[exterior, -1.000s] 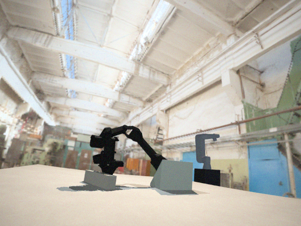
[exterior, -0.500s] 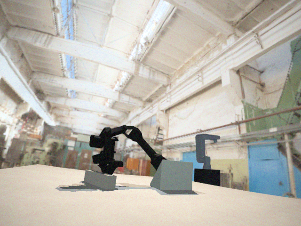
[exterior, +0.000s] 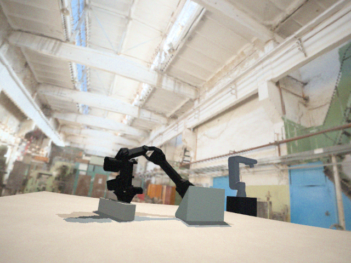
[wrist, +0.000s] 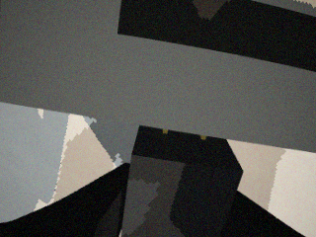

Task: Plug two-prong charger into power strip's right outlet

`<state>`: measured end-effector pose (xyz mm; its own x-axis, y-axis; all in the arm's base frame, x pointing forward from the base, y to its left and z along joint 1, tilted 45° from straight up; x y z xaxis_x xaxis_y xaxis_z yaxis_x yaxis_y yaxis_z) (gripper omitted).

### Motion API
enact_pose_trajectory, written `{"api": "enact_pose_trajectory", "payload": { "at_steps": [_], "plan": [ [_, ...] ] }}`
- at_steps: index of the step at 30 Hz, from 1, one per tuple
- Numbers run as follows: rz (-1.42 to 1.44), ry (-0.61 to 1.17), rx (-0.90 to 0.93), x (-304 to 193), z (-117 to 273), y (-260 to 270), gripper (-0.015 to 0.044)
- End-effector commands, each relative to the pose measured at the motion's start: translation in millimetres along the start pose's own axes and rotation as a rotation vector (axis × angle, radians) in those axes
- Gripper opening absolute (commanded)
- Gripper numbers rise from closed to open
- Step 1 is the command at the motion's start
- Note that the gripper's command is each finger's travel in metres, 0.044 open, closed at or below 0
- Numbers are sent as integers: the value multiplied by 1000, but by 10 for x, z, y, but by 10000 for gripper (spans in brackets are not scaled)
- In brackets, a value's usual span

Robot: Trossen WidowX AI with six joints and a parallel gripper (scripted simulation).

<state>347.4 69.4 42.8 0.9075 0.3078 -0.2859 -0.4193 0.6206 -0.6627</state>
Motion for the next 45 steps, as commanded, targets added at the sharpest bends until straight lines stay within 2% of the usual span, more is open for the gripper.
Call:
{"api": "enact_pose_trajectory", "payload": {
  "at_steps": [1,45],
  "plan": [
    [1,1,-2,19,0,2,0],
    [0,0,-2,186,17,15,0]
  ]
}}
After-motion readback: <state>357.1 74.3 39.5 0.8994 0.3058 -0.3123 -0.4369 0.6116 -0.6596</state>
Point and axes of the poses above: the point midway between the two fingers, 35 mm back from their tips, its own z axis back along the fingers, its own y axis across the jaws, x = y × z, the point moved 5 cm from there along z, back along the fingers, and after that the axes turned 7 degrees about -z, right-handed, at the moved point
